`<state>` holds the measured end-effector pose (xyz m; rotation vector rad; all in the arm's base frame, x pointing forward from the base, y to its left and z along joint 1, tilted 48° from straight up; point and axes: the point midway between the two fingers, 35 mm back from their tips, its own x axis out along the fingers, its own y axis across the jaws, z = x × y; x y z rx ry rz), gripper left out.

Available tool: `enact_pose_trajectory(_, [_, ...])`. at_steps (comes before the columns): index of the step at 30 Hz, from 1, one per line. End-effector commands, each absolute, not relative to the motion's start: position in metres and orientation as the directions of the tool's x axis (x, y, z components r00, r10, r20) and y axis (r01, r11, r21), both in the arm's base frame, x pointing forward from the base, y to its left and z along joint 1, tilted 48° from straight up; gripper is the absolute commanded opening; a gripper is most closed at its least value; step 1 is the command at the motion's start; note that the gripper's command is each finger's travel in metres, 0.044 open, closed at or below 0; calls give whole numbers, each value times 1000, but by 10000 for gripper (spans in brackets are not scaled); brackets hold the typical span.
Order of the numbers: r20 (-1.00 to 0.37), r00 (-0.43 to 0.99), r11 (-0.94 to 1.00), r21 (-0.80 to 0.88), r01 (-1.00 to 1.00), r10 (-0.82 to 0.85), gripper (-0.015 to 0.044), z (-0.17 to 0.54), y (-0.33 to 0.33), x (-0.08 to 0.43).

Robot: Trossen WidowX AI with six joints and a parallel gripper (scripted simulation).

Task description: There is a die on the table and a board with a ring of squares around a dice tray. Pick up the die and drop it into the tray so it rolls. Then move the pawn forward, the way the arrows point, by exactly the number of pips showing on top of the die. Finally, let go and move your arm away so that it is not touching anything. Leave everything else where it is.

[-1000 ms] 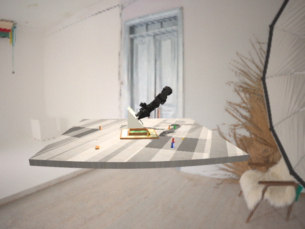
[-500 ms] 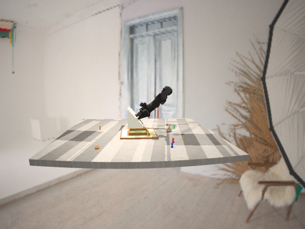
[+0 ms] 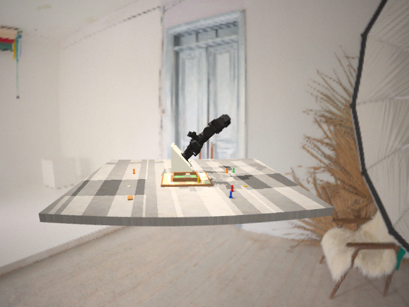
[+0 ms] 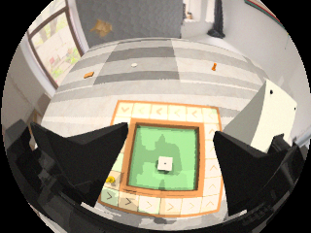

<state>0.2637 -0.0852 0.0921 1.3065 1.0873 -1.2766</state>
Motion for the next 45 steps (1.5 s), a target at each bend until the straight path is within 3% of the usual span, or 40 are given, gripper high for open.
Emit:
enact_pose_trajectory(1, [-999, 35, -106, 32, 994, 28, 440, 90, -86, 262])
enact_pose_trajectory(5, [-921, -1, -53, -24, 998, 390, 440, 60, -72, 261])
enact_pose_trajectory(10, [-689, 117, -113, 51, 992, 715, 440, 45, -68, 268])
enact_pose_trajectory(14, [-679, 125, -119, 55, 991, 724, 440, 45, -68, 269])
enact_pose_trajectory(16, [-744, 74, -94, 14, 995, 664, 440, 44, -67, 263])
enact_pose_trajectory(17, [-743, 75, -80, 29, 996, 665, 414, 44, -67, 265])
enact_pose_trajectory(21, [-727, 103, 208, 325, 922, 679, 309, 58, -54, 314])
enact_pose_trajectory(25, [-692, 126, 488, 613, 621, 710, 204, 77, -26, 368])
enact_pose_trajectory(29, [-675, 130, 562, 692, 454, 726, 200, 85, -12, 386])
enact_pose_trajectory(45, [-674, 130, 561, 692, 454, 727, 200, 75, -1, 386])
